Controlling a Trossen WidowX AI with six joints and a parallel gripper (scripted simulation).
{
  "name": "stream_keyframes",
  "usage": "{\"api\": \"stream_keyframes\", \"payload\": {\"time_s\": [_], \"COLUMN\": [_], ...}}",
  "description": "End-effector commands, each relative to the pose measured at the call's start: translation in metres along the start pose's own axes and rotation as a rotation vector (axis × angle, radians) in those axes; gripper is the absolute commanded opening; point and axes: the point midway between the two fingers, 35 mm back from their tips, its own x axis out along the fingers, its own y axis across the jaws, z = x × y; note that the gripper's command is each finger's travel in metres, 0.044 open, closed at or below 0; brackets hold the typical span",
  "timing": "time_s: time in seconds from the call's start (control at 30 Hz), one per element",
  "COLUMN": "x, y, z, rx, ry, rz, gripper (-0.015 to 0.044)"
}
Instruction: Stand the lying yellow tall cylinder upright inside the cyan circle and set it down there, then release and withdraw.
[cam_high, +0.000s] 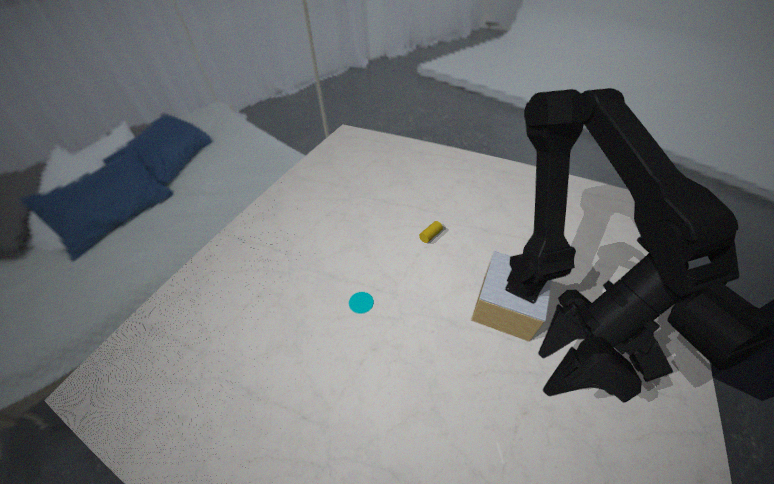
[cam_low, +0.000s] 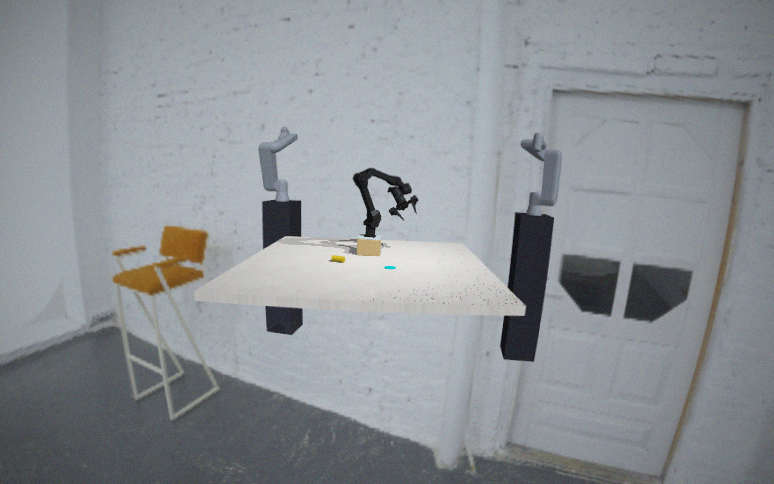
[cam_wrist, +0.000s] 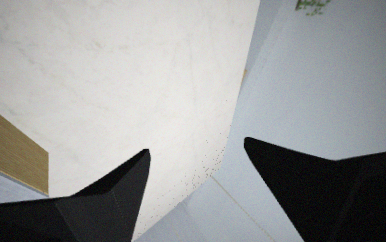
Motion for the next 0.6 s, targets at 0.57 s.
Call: {"api": "stream_keyframes", "payload": {"time_s": [0.57], "x": [0.076], "y": [0.010], "z": [-0.114], "rx": [0.348], "ry": [0.214], "rz": [0.406], "gripper": [0.0309]}}
